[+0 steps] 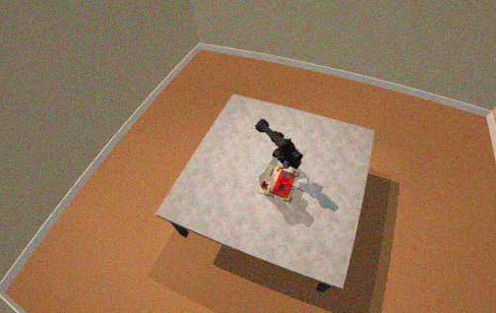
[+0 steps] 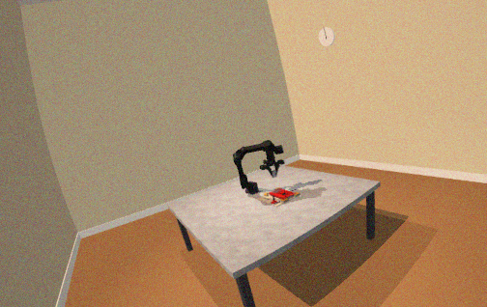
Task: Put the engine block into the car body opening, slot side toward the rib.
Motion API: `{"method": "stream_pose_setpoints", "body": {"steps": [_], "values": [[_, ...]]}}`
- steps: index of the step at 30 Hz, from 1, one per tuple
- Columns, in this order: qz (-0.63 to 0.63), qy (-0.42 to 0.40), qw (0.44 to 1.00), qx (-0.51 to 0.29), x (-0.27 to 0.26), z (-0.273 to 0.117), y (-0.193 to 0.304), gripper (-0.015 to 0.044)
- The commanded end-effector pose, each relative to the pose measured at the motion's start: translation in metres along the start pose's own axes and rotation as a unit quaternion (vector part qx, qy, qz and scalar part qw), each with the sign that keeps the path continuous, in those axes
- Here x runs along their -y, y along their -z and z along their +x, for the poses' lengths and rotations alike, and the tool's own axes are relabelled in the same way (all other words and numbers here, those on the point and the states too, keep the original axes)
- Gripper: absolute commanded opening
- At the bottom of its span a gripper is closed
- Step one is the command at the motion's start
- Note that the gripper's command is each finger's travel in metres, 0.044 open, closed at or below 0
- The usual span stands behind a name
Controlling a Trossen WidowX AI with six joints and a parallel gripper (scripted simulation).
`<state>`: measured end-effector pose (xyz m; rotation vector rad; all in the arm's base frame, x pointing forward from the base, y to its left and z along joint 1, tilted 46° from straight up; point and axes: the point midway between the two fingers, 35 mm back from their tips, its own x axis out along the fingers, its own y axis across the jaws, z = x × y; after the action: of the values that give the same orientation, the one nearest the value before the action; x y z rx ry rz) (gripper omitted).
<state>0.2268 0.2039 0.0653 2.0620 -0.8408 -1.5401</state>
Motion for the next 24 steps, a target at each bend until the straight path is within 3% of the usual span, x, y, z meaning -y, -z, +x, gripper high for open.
{"method": "stream_pose_setpoints", "body": {"steps": [1, 24], "values": [[0.002, -0.001, 1.0, 0.002, -0.002, -0.005, -0.001, 0.0], [0.322, -0.004, 0.947, 0.006, 0.003, 0.016, 0.002, 0.0]]}}
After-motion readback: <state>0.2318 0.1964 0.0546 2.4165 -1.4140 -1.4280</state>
